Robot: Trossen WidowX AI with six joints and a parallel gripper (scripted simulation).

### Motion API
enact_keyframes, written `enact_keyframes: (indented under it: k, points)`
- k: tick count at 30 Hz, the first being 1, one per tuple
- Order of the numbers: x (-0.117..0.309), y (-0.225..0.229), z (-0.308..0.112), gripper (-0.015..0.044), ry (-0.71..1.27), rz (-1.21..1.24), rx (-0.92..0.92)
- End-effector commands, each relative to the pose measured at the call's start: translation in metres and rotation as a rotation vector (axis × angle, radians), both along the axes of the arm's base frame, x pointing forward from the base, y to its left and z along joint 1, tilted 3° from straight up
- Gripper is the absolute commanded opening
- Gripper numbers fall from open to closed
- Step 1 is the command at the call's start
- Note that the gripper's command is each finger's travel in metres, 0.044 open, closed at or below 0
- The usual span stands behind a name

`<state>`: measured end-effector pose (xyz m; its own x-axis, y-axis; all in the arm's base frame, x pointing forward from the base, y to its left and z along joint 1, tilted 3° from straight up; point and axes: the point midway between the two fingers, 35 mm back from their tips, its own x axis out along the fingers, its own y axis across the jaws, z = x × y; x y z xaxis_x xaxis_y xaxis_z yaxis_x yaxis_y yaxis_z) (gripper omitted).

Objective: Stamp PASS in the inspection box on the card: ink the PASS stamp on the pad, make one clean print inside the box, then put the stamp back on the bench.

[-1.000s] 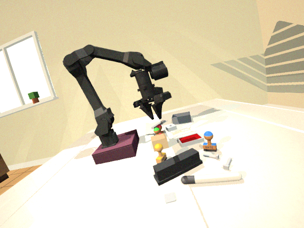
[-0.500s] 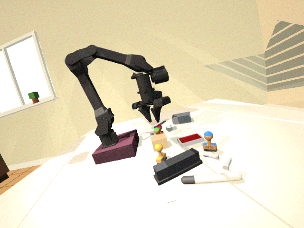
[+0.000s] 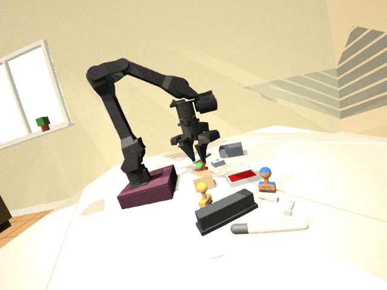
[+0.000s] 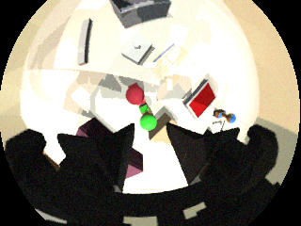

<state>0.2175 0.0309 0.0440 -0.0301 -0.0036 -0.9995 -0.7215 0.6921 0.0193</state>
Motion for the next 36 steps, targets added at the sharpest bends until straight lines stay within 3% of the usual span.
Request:
enact_keyframes:
  k: [1,30,33,36]
  points:
    - [-0.001,0.001,-0.009,0.0215,0.008,0.003,0.003]
    - [-0.004,0.001,-0.048,0.0215,0.008,0.003,0.003]
    - [-0.004,0.000,-0.045,0.0136,0.003,0.002,0.000]
    - [-0.004,0.000,-0.045,0.0116,0.003,0.002,0.000]
